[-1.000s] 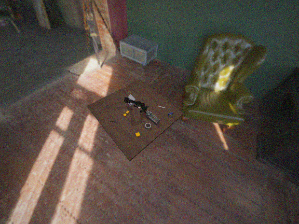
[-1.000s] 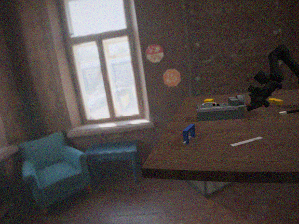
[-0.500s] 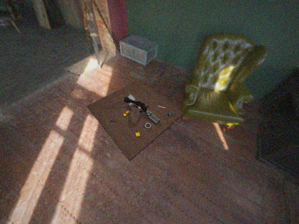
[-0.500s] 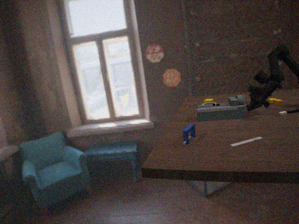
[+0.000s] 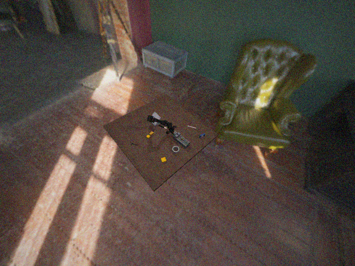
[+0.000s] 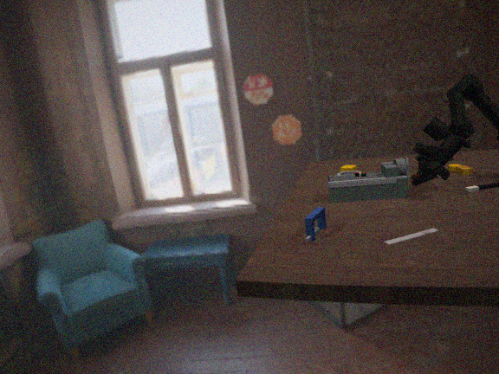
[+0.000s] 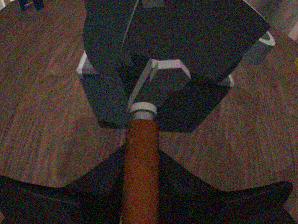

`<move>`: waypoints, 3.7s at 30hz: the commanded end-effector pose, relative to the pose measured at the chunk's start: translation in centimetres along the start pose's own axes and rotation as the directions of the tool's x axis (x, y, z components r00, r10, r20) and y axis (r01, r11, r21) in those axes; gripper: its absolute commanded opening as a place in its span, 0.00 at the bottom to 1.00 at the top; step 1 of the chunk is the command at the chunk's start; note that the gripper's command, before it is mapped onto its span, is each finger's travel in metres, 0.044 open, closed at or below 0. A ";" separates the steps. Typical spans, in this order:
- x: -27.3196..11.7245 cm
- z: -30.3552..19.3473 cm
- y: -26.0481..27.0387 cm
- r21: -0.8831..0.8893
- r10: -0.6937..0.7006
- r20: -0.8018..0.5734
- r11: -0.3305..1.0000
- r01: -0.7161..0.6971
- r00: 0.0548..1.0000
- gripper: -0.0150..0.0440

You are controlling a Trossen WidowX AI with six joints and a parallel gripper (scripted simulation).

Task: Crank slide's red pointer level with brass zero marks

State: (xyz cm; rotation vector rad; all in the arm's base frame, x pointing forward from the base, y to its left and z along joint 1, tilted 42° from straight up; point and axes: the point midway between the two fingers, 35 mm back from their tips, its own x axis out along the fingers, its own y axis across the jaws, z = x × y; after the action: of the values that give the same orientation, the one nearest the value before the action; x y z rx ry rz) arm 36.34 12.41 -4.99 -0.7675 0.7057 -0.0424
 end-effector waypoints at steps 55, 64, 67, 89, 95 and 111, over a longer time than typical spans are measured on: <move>0.0 0.0 0.0 0.001 -0.002 -0.001 1.000 0.002 1.000 0.25; 0.0 0.0 0.0 0.001 -0.002 -0.001 1.000 0.002 1.000 0.61; 0.0 0.0 0.0 0.001 -0.002 -0.001 1.000 0.002 1.000 0.74; -4.0 4.4 0.2 0.003 0.003 -0.002 1.000 -0.003 1.000 1.00; -6.7 7.6 0.6 0.001 0.009 -0.007 1.000 -0.009 1.000 1.00; -10.5 13.1 0.4 0.000 0.022 -0.027 1.000 -0.022 0.999 1.00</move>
State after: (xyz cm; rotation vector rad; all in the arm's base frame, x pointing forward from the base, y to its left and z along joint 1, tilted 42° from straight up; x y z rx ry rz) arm 35.00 23.39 7.16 -0.7751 0.7275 -0.0298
